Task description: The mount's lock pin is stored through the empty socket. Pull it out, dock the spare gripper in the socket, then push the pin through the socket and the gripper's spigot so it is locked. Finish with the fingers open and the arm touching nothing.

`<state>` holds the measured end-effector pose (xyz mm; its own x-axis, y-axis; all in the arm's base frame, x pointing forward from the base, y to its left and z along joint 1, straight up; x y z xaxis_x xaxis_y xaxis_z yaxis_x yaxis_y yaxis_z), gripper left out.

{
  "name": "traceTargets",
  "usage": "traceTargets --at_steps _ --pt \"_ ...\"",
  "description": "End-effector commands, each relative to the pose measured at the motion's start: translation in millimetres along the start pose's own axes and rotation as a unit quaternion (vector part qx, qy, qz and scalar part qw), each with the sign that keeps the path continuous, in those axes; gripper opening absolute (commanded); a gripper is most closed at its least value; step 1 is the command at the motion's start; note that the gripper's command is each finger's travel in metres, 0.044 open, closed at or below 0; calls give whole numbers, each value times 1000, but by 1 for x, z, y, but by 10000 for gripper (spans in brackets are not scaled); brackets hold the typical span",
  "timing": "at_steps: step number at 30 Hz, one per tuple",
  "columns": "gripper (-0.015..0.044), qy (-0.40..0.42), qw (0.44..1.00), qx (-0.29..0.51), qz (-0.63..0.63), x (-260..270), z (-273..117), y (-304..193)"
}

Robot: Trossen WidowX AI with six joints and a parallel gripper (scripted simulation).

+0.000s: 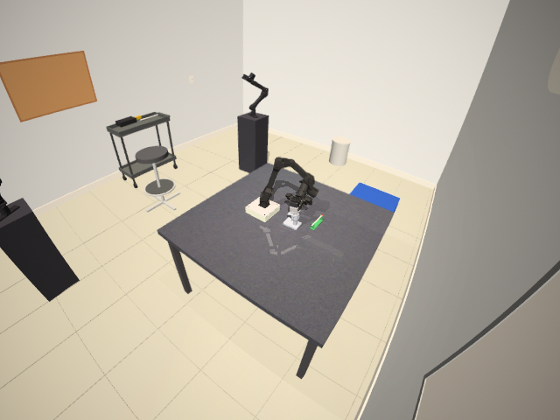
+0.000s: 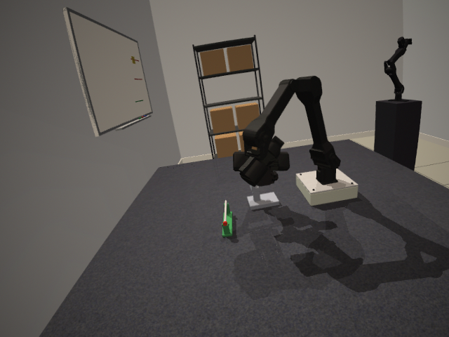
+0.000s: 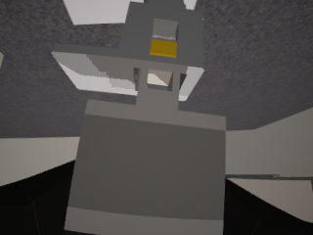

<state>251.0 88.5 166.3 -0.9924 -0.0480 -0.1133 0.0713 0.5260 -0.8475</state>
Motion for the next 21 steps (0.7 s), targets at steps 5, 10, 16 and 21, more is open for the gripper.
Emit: traceTargets --at_steps 5,10,16,21 --pt "0 -1 1000 6 -6 0 6 9" --pt "0 -1 1000 6 -6 -1 9 14" --pt "0 -1 1000 6 -6 -1 13 21" --pt "0 -1 1000 6 -6 -2 15 23"
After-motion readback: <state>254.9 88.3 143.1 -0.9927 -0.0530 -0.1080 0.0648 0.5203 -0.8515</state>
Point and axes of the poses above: the point midway between the two fingers, 35 mm back from their tips, its own z axis out along the fingers, its own x axis across the jaws, y = z × x, the point moved 10 cm from there along -z, back along the fingers, and after that the axes turned 5 degrees about -z, right-handed, at the moved point
